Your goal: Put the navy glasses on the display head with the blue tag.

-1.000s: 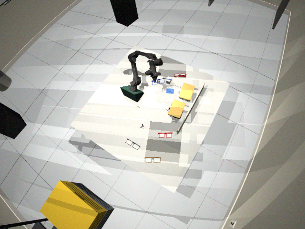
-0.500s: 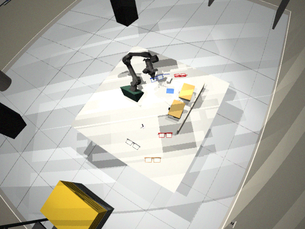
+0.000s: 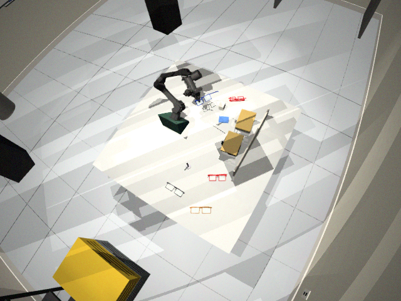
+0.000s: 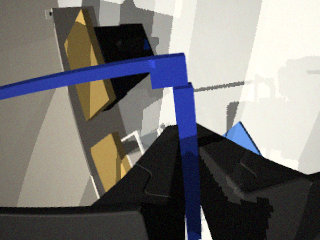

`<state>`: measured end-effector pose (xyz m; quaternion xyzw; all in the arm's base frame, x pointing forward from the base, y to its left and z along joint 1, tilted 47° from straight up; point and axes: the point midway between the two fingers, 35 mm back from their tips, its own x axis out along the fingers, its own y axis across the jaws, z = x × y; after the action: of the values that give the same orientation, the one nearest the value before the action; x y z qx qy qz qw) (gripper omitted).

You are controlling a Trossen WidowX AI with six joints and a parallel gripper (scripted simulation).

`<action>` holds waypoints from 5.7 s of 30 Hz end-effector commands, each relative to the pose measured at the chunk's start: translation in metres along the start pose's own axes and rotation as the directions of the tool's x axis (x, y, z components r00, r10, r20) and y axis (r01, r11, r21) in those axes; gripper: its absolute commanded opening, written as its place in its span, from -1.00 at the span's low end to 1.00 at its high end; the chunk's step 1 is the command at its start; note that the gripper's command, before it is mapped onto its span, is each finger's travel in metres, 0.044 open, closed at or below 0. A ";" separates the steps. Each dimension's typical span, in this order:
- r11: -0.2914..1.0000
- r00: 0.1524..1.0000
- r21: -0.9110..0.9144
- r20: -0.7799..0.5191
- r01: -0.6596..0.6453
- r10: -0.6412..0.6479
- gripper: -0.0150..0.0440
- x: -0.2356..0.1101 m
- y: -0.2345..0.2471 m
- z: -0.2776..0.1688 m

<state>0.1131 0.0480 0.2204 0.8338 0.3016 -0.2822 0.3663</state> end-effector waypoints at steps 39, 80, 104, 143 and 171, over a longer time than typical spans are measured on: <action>0.999 0.990 0.026 -0.133 -0.039 0.042 -0.49 -0.014 -0.021 0.008; 0.912 0.951 -0.276 0.140 0.305 -0.275 -0.49 0.056 0.015 -0.003; 0.762 0.845 -0.367 0.181 0.533 -0.504 -0.49 0.114 0.040 0.019; 0.578 0.651 -0.494 -0.033 0.649 -0.759 -0.49 0.204 0.052 0.104; 0.598 0.625 -0.521 -0.149 0.609 -0.766 -0.49 0.234 0.032 0.129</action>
<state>0.2595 -0.0043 0.0016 0.5865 0.7159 -0.1693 0.3389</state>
